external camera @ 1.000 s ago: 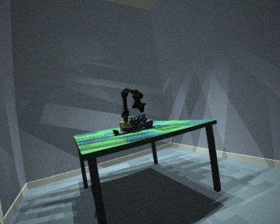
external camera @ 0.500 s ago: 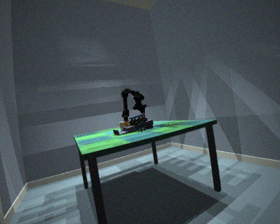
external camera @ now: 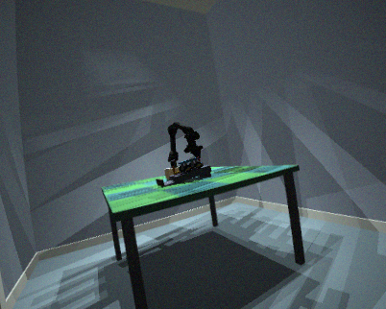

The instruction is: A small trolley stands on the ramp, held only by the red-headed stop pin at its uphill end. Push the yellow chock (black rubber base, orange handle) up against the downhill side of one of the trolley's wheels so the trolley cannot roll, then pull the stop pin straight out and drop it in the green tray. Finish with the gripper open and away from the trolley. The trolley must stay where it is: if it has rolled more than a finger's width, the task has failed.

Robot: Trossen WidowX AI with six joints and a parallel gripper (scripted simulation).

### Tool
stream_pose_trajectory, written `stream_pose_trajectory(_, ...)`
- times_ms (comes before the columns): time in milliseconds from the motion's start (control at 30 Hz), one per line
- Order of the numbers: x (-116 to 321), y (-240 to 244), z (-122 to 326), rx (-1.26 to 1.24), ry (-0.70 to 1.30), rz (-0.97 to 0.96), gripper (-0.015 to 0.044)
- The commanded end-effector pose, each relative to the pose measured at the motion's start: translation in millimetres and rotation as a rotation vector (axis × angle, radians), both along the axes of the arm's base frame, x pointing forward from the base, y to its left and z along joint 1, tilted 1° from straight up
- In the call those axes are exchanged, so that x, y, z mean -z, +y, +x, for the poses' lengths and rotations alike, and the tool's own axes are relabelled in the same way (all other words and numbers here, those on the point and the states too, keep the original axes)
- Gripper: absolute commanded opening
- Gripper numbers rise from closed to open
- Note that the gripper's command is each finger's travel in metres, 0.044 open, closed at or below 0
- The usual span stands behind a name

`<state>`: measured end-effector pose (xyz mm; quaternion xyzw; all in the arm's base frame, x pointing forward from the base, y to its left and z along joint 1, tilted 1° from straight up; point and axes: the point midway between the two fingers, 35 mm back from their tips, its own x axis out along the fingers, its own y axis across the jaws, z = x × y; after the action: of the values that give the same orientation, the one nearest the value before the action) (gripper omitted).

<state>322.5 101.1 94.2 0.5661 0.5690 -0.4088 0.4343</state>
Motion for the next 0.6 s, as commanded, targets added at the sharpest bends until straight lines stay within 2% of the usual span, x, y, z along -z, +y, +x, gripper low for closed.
stream_pose_trajectory(0,8.5,2.2,-1.2,0.002,0.012,0.001,0.019)
stream_pose_trajectory(567,28.6,7.9,-3.1,0.002,0.012,0.001,0.019)
